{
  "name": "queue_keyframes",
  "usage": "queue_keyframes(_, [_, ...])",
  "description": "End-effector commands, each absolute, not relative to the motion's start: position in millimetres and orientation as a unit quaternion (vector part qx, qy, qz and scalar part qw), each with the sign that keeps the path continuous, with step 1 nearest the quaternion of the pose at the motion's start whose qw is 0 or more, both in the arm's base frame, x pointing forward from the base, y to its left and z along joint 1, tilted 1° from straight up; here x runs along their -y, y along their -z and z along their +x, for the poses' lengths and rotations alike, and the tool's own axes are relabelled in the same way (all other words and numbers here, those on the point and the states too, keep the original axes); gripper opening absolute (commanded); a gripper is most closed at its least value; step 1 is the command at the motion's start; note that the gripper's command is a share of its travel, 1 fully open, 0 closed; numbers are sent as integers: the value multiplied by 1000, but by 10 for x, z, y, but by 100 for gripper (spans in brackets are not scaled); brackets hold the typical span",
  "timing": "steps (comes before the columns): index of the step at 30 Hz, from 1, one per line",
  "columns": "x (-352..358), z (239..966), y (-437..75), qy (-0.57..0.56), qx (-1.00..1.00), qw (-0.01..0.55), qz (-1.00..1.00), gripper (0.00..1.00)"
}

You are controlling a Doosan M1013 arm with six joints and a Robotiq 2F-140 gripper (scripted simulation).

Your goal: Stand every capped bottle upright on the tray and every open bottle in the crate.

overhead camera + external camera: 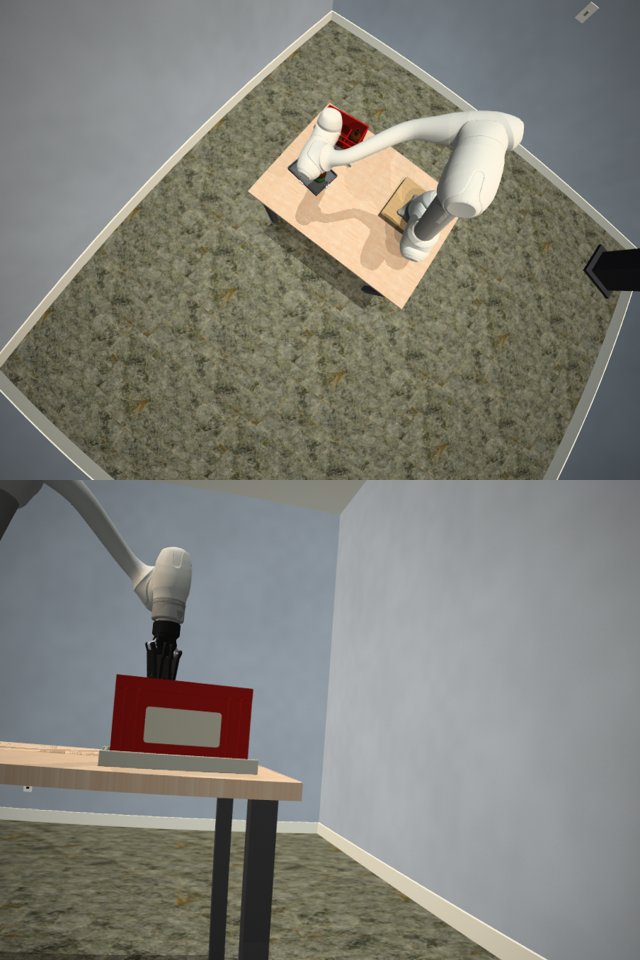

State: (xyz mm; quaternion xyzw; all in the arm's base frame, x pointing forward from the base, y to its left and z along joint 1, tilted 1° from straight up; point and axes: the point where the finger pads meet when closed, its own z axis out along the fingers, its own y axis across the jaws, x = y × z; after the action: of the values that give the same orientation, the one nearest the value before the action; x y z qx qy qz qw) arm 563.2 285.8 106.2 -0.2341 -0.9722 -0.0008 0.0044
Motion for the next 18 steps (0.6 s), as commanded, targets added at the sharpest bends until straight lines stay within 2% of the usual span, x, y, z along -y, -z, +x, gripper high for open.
queue_keyframes(1, [-2858, 5632, -1052, 1, 972, 4, -234, 0])
queue_keyframes(18, [-2858, 5631, -1005, 1, 972, 4, -234, 0])
